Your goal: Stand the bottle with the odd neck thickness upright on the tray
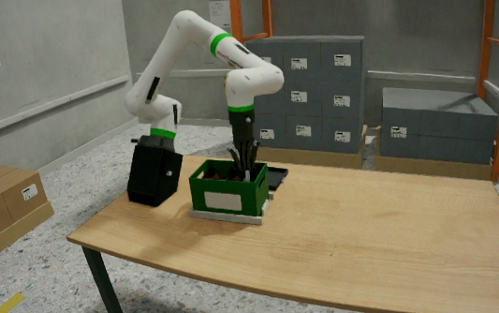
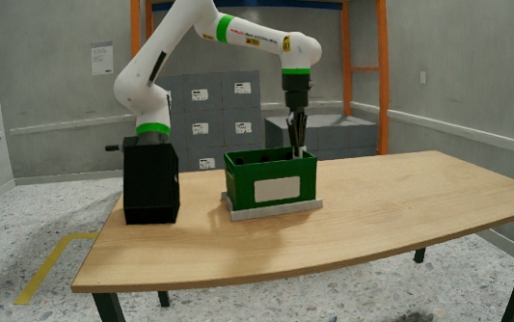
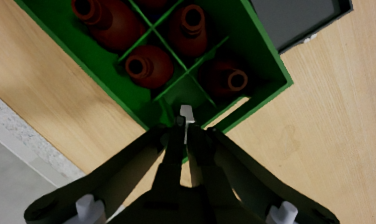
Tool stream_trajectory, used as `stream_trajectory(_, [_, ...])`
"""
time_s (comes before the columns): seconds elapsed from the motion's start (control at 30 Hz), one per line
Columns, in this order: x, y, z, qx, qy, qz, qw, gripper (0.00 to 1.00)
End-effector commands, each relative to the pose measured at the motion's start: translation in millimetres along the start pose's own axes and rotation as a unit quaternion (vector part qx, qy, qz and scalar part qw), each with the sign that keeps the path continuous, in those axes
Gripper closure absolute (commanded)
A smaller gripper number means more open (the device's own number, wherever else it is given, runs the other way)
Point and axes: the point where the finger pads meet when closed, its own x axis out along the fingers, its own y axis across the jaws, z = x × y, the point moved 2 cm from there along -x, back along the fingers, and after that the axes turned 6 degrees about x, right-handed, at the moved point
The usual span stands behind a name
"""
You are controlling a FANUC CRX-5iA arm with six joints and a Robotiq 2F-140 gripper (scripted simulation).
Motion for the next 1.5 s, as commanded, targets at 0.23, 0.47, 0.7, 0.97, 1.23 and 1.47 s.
stream_trajectory(0.23, [-0.9, 0.1, 0.5, 0.0, -0.001, 0.0, 1.0, 0.9])
stream_trajectory(0.47, [-0.9, 0.1, 0.5, 0.0, -0.001, 0.0, 1.0, 0.9])
stream_trajectory(0.7, [-0.9, 0.1, 0.5, 0.0, -0.001, 0.0, 1.0, 0.9])
stream_trajectory(0.97, [-0.9, 0.1, 0.5, 0.0, -0.001, 0.0, 1.0, 0.9])
stream_trajectory(1.23, [-0.9, 0.1, 0.5, 0.0, -0.001, 0.0, 1.0, 0.56])
stream_trajectory(1.47, [-0.9, 0.1, 0.5, 0.0, -0.001, 0.0, 1.0, 0.56])
